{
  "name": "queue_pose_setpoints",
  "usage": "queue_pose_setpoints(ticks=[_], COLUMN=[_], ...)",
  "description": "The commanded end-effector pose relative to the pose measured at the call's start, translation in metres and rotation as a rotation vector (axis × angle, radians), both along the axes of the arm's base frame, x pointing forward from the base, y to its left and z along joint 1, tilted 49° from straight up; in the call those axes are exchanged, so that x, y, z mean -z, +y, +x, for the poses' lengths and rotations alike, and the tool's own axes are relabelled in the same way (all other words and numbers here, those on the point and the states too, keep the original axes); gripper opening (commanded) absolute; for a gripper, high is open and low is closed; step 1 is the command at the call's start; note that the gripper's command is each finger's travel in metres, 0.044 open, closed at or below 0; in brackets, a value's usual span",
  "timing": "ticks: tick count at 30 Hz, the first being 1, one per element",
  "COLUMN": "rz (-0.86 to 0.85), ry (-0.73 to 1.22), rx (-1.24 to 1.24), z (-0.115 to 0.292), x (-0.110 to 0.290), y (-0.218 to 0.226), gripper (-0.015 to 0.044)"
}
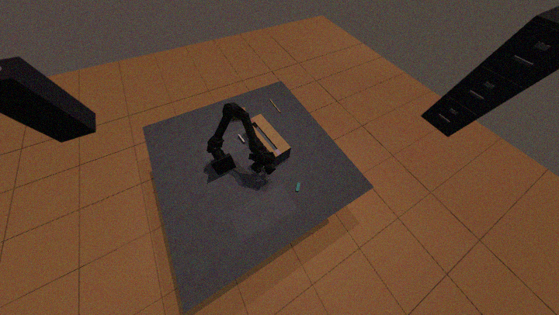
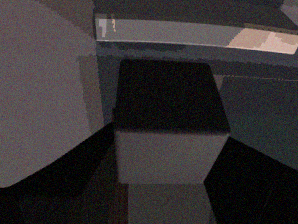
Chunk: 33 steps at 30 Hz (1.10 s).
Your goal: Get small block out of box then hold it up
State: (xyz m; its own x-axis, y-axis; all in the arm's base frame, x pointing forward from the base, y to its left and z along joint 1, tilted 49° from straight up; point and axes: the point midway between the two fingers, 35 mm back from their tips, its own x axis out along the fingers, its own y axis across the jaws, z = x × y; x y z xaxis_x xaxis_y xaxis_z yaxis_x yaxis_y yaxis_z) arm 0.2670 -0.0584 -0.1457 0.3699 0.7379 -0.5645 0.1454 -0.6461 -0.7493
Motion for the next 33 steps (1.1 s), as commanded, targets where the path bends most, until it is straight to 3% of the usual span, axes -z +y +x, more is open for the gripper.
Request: queue_pose_setpoints(ticks=[1, 8, 33], rz=[-0.013, -0.014, -0.045], ry=[-0.014, -0.003, 0.407], rx=[-0.001, 0.01, 0.469], z=[0.002, 0.002, -0.035], x=[-0.015, -0.018, -0.094], y=[-0.019, -0.021, -0.079], gripper=[0.0, 0.0, 0.0])
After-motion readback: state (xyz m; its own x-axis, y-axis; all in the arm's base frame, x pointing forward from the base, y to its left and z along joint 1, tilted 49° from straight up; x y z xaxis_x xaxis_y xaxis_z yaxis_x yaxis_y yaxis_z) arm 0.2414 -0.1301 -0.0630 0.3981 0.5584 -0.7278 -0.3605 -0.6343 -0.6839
